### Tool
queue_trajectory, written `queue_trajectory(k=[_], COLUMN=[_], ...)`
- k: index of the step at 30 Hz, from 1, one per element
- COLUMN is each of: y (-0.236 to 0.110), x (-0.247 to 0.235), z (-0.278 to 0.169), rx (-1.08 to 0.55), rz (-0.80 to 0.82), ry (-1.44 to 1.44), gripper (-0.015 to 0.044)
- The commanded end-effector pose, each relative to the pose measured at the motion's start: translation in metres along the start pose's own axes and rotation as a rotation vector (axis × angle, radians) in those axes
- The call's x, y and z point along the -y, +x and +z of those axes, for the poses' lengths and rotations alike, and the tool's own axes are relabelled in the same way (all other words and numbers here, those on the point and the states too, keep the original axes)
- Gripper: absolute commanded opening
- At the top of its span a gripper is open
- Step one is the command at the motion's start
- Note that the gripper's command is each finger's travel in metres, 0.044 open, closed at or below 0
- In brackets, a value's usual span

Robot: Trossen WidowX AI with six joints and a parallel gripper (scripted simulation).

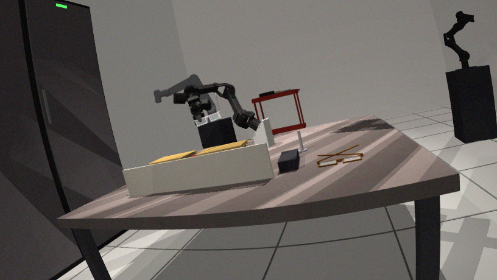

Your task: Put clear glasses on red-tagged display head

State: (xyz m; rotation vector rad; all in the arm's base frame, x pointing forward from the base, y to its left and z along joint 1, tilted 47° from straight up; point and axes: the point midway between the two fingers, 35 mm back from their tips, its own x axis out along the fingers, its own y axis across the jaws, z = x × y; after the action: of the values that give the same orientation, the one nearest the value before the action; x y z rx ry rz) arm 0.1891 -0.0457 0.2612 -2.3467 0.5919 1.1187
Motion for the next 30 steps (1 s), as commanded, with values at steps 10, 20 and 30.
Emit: queue_trajectory(k=[10,20,30], y=[-0.005,-0.005,0.013], x=[-0.003,-0.003,0.001], z=[0.001,0.001,0.002], rx=[-0.018,-0.018,0.038], rz=[-0.008,-0.008,0.045], ry=[-0.071,-0.071,-0.005], gripper=[0.0,0.0,0.0])
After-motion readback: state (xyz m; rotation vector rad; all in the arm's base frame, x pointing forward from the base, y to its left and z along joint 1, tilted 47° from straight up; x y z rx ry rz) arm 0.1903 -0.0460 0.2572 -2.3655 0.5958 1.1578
